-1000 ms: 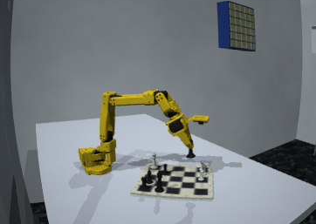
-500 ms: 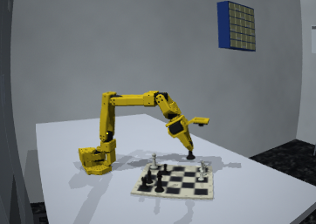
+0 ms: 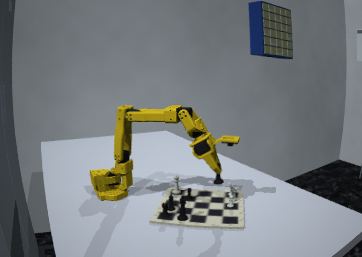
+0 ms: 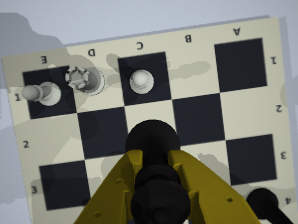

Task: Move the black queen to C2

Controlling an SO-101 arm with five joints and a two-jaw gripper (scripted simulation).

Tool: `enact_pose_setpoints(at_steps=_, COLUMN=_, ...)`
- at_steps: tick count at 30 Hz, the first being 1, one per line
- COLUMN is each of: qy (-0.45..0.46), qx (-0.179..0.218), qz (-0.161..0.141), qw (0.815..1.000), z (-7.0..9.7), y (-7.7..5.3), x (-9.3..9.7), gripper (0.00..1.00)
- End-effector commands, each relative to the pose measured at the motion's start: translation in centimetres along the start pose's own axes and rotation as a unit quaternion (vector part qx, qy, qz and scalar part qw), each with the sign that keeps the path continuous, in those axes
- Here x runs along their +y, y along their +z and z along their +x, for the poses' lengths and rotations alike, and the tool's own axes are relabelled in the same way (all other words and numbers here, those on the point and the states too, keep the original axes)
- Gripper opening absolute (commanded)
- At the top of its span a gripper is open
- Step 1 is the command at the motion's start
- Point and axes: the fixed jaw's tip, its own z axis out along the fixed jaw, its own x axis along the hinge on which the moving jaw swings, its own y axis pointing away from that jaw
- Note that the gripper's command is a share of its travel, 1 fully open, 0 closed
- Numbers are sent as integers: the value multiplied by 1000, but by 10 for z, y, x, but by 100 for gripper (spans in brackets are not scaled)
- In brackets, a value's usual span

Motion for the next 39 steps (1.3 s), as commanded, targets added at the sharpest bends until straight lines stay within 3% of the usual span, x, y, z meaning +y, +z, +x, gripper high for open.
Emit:
enact_pose_setpoints(at_steps=1, qy=3, qx=2, qz=3, qw=1000, z=2, y=2, x=-3, gripper=0)
enact_pose_setpoints(at_steps=10, qy=3, qx=2, qz=3, qw=1000, z=5, y=8, x=-3, gripper=0)
enact_pose_setpoints(at_steps=39, qy=3, qx=2, qz=3, qw=1000, z=29, y=48, x=-3, gripper=0)
